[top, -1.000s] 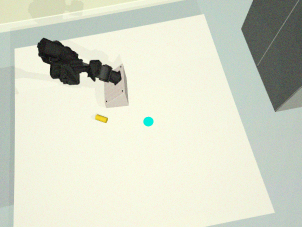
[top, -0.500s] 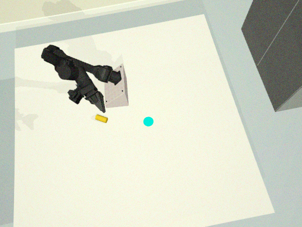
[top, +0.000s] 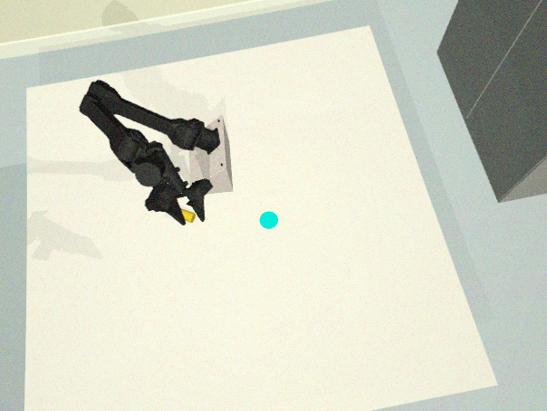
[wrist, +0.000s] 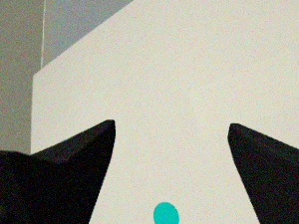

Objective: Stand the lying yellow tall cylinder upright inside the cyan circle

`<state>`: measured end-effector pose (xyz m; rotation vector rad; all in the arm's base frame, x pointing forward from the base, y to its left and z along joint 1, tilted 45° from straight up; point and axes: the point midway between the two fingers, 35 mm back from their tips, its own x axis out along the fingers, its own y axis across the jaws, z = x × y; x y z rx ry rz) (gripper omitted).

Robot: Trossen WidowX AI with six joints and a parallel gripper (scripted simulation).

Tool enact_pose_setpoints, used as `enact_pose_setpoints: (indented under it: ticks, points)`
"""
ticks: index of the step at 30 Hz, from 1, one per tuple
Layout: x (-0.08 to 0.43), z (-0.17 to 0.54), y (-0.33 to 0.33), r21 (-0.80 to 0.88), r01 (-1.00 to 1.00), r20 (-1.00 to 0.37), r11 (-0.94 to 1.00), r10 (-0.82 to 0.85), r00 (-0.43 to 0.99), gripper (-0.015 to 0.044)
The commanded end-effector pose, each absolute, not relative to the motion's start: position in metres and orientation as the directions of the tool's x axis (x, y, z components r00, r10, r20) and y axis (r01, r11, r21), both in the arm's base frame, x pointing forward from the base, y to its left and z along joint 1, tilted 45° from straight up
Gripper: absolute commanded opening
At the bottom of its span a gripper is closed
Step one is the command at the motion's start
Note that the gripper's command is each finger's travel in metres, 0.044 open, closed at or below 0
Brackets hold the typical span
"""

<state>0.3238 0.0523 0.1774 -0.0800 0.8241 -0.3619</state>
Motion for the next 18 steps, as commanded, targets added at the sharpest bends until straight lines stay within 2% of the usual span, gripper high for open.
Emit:
enact_pose_setpoints:
  ticks: [1,5,9,15,18]
  points:
    - [0.289,0.134,-0.004,-0.571,-0.024,-0.757,0.821,-0.515,0.403,0.0309]
    - [0.267,0.119,-0.029,-0.641,-0.239,-0.764,0.729,-0.580,0.282,0.0309]
    - [0.242,0.107,-0.053,-0.620,-0.466,-0.759,0.631,-0.632,0.154,0.0309]
    - [0.201,0.094,-0.083,-0.417,-0.766,-0.728,0.490,-0.684,-0.042,0.0309]
    - [0.188,0.091,-0.090,-0.324,-0.831,-0.714,0.452,-0.694,-0.099,0.0309]
